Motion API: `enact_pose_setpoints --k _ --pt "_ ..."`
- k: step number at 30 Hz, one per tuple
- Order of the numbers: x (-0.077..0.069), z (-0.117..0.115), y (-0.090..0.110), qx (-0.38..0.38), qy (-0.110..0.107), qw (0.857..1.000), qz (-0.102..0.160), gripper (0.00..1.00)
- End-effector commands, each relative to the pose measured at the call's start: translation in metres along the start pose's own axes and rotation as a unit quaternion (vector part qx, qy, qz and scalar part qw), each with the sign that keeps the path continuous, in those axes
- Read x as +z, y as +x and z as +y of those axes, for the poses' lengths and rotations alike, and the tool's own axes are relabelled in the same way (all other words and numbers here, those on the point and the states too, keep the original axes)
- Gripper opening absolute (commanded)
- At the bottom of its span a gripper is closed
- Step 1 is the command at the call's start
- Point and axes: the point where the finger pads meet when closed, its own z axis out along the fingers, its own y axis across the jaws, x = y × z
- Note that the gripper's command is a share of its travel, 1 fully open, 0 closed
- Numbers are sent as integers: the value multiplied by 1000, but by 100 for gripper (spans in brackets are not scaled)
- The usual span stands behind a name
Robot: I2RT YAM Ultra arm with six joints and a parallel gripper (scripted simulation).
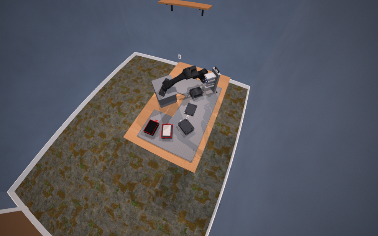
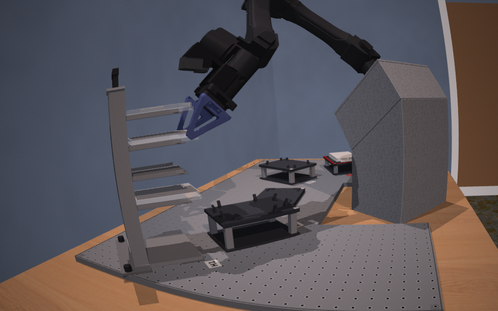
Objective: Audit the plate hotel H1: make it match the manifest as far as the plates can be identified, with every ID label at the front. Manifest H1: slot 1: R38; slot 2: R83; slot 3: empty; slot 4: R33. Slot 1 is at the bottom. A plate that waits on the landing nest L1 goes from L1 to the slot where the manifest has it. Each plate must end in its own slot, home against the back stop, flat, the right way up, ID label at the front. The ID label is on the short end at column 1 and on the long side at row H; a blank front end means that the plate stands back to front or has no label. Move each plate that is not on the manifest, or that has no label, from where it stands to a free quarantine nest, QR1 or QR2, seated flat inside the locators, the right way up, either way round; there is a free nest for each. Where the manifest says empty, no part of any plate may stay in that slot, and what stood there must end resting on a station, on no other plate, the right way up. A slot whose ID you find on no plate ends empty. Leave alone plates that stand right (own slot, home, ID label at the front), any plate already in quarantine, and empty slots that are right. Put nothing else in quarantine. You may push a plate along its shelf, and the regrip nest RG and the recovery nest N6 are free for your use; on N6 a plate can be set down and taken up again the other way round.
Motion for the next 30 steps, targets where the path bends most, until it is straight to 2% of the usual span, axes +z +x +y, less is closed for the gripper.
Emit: enact_pose_setpoints --k 1,2,3,5,9,19,20,22,30 --pt "-9 3 1 -6 -4 1000 2 85" --pt "-9 3 1 -6 -4 1000 2 85" --pt "-6 10 13 -12 -8 1000 12 85" --pt "-12 4 4 -6 -4 1000 2 85" --pt "-16 3 5 -3 -2 1000 -3 85" --pt "-24 3 14 -2 -2 1000 -2 85" --pt "-22 9 24 -9 -8 1000 10 85" --pt "-26 4 19 -5 -4 1000 2 85" --pt "-34 3 24 -2 -2 1000 -2 85"
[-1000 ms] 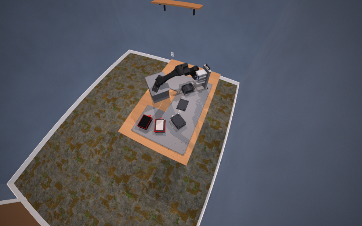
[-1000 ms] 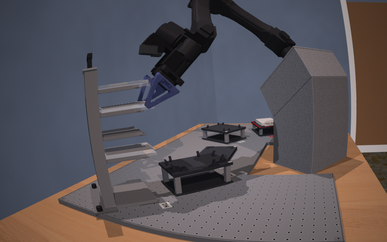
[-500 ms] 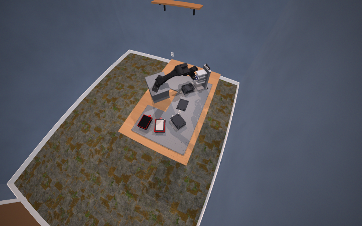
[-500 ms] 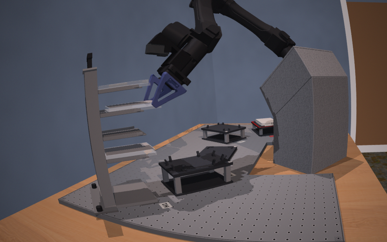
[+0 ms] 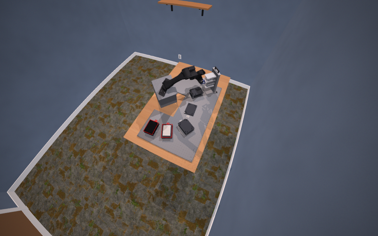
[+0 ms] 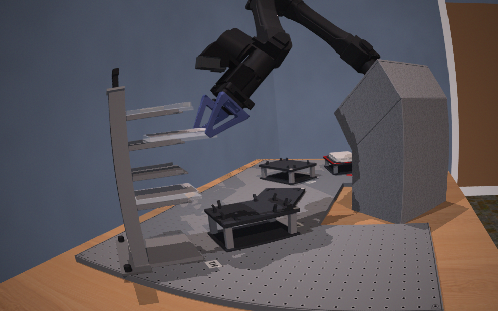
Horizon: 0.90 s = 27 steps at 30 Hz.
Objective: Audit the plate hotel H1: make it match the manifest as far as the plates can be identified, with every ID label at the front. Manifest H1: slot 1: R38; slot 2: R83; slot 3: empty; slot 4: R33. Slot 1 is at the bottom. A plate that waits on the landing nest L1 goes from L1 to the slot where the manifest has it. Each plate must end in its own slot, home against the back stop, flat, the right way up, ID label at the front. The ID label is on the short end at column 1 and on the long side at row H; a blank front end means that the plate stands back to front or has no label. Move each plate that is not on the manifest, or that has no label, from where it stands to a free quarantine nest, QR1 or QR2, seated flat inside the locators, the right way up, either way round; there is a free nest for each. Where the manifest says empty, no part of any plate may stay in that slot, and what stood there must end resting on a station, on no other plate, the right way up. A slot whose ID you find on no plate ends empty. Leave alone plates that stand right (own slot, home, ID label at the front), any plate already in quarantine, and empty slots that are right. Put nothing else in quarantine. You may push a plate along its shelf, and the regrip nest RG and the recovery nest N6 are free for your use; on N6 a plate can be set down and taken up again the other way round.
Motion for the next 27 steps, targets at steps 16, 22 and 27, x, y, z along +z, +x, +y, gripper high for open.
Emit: enact_pose_setpoints --k 16,22,27 --pt "-23 4 11 -1 -1 1000 -5 85" --pt "-28 4 16 -2 -1 1000 -4 85" --pt "-32 4 20 -3 -2 1000 -3 85"
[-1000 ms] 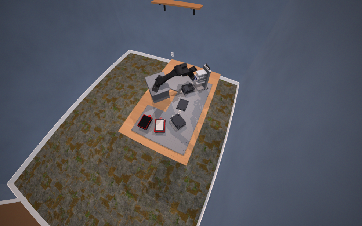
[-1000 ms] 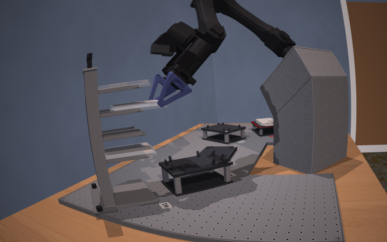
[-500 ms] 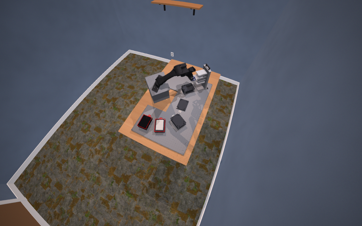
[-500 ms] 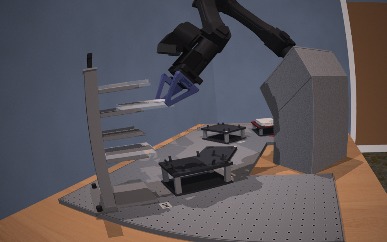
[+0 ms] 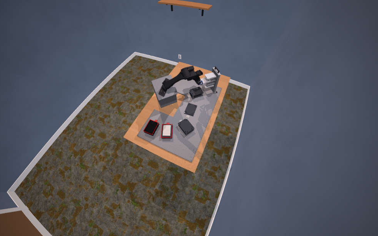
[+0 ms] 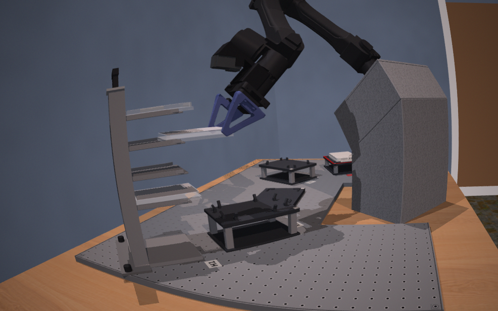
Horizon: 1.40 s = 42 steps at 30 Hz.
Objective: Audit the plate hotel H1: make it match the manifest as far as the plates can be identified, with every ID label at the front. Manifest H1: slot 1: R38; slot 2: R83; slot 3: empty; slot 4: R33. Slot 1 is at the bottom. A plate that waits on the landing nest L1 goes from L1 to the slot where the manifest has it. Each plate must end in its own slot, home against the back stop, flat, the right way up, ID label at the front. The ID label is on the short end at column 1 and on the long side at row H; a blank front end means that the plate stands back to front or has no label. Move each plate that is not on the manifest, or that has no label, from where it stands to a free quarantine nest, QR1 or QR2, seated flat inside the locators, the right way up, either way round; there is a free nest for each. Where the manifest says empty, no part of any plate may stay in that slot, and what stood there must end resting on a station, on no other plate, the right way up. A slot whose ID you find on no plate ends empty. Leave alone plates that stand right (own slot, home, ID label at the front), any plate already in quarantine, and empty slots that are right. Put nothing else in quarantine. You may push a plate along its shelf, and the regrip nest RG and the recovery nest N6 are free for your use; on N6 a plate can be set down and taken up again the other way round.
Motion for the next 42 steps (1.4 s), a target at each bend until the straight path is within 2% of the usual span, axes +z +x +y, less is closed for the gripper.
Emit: enact_pose_setpoints --k 1,13,14,16,42 --pt "-11 3 -2 -2 -2 1000 -6 85" --pt "-20 3 6 -1 -2 1000 -8 85" --pt "-21 6 13 -7 -6 1000 1 85" --pt "-23 3 9 -1 -2 1000 -9 85" --pt "-46 3 31 1 -3 1000 -11 85"
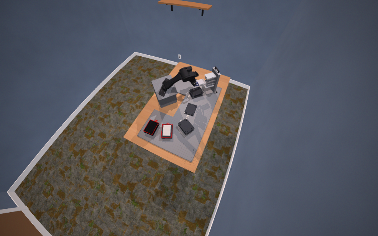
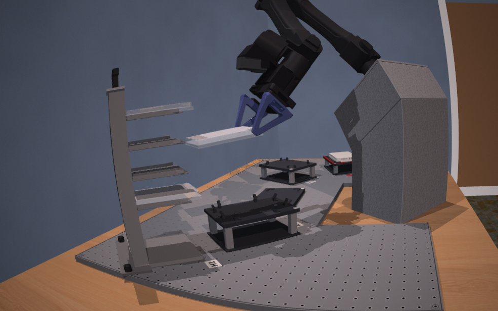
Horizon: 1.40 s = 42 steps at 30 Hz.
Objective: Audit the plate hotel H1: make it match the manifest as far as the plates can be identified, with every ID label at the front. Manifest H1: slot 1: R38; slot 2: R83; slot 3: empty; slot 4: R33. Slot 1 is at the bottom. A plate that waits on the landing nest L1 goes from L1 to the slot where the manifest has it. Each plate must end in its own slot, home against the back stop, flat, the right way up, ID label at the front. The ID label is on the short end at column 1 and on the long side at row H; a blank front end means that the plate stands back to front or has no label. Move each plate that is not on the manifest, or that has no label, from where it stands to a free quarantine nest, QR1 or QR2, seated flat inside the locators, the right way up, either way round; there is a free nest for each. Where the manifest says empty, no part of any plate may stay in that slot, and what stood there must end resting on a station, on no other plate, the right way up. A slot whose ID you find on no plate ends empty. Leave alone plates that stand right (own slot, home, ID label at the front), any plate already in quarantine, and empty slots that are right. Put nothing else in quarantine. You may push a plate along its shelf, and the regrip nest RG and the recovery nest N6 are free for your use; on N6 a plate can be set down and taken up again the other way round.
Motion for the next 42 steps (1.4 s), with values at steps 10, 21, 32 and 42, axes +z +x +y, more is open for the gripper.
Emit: enact_pose_setpoints --k 10,21,32,42 --pt "-17 2 -5 6 -1 1000 -25 85" --pt "-26 2 5 6 -1 1000 -24 85" --pt "-35 2 15 6 -1 1000 -24 85" --pt "-24 2 19 5 1 1000 -21 85"
